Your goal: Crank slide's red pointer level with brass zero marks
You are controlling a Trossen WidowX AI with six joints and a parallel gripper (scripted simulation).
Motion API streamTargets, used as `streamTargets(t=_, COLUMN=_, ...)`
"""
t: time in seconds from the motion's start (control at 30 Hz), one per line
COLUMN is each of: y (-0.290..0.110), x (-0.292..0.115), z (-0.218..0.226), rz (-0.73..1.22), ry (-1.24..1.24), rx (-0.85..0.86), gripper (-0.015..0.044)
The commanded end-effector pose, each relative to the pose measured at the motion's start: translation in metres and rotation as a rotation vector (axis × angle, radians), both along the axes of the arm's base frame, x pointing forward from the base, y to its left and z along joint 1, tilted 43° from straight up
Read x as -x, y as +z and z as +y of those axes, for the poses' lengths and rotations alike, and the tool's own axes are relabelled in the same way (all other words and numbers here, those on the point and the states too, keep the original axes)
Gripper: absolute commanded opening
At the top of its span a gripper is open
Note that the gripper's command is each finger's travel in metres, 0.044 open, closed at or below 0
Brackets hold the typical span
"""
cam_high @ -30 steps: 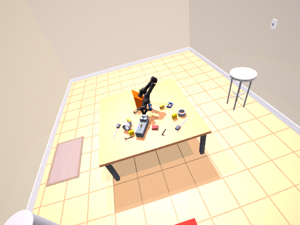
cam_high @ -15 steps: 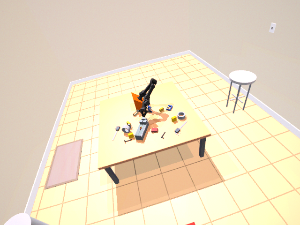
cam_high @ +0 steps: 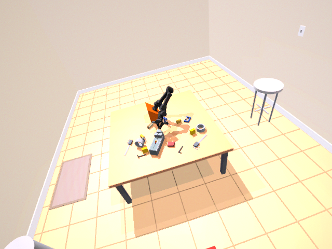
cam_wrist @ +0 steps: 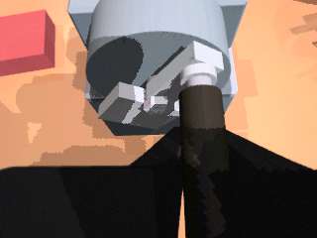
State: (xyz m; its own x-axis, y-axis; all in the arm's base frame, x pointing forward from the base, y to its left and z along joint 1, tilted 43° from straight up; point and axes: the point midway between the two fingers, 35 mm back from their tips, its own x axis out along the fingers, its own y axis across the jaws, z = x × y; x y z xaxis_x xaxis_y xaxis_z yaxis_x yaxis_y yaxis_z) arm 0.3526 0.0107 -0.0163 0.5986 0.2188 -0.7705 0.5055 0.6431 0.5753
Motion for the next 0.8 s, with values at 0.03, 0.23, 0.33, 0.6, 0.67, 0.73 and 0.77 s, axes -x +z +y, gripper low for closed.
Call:
streamTargets(t=0.03, y=0.0090, x=-0.0039, z=0.0016, rz=-0.019, ry=0.000, rx=-0.004, gripper=0.0000)
streamTargets(t=0.23, y=0.0110, x=-0.0052, z=0.0029, rz=-0.019, ry=0.000, rx=-0.004, gripper=0.0000)
streamTargets(t=0.33, y=0.0119, x=-0.0058, z=0.0034, rz=-0.019, ry=0.000, rx=-0.004, gripper=0.0000)
streamTargets(t=0.6, y=0.0136, x=-0.0071, z=0.0049, rz=-0.019, ry=0.000, rx=-0.004, gripper=0.0000)
streamTargets(t=0.67, y=0.0139, x=-0.0074, z=0.0052, rz=-0.020, ry=0.000, rx=-0.004, gripper=0.0000)
streamTargets(t=0.73, y=0.0143, x=-0.0077, z=0.0055, rz=-0.020, ry=0.000, rx=-0.004, gripper=0.0000)
streamTargets(t=0.77, y=0.0144, x=-0.0078, z=0.0057, rz=-0.020, ry=0.000, rx=-0.004, gripper=0.0000)
